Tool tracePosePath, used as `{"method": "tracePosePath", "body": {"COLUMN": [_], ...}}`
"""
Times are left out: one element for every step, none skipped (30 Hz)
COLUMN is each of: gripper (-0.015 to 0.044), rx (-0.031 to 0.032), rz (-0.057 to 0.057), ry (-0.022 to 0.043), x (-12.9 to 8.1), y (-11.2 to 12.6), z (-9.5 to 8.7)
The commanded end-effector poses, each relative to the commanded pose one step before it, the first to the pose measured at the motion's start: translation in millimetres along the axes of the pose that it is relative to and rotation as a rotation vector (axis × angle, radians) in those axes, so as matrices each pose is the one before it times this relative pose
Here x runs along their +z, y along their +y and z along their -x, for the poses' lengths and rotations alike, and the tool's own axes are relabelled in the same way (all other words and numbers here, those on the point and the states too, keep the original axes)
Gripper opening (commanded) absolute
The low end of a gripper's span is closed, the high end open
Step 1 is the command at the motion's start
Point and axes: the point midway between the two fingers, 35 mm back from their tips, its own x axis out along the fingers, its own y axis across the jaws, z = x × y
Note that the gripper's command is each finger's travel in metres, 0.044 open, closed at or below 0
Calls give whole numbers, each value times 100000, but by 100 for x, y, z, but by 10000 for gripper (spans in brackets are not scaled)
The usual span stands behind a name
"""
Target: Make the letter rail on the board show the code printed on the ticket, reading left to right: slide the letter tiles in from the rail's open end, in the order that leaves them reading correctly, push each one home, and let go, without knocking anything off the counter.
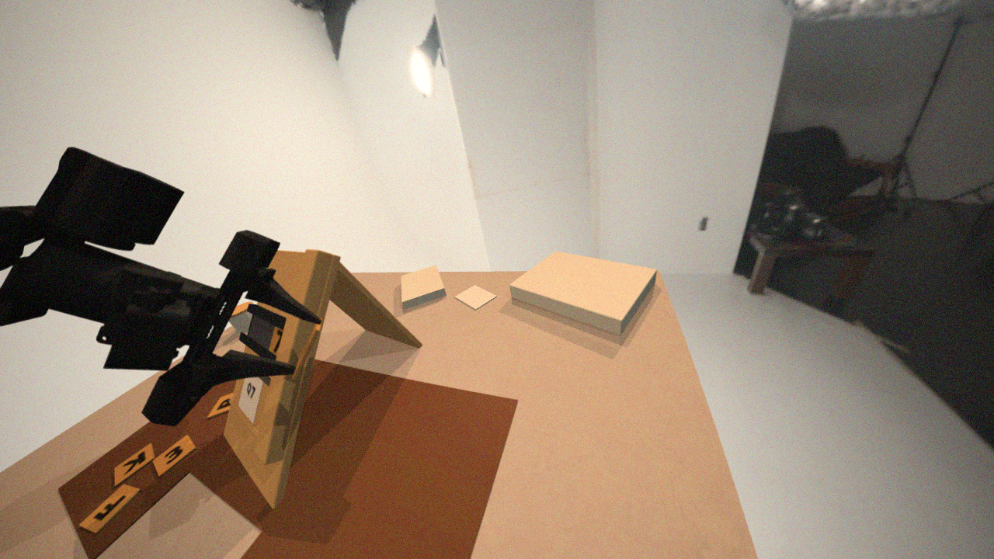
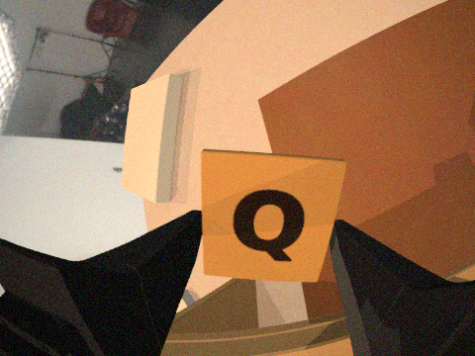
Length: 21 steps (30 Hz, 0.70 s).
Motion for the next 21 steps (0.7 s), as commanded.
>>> {"method": "tracePosePath", "body": {"gripper": [0,0,0,0,0,0,0,0,0,0,0,0,0,0,0,0,0,0,0,0,0], "rx": [8403,1566,1567,1564,1567,1567,1567,1527,1362,1149,859,621,722,548,748,941,1122,1175,692,176,191], "rz": [8191,1728,1709,1685,1668,1649,1629,1637,1728,1687,1444,1677,1957,61,85,109,133,143,1144,2248,2254], "ry": [193,108,99,90,81,72,63,80,183,252,269,474,554,816,1127,1443,1759,1889,1473,1000,992], "x": [-1057,-236,-230,-224,-218,-211,-205,-212,-261,-283,-262,-366,-428,-264,-365,-468,-570,-613,-618,-617,-617], "y": [2115,419,423,426,430,434,437,432,400,351,273,229,268,171,233,293,350,368,252,130,138], "z": [1781,314,315,315,317,318,319,313,284,244,185,144,168,130,179,228,275,291,165,28,31]}}
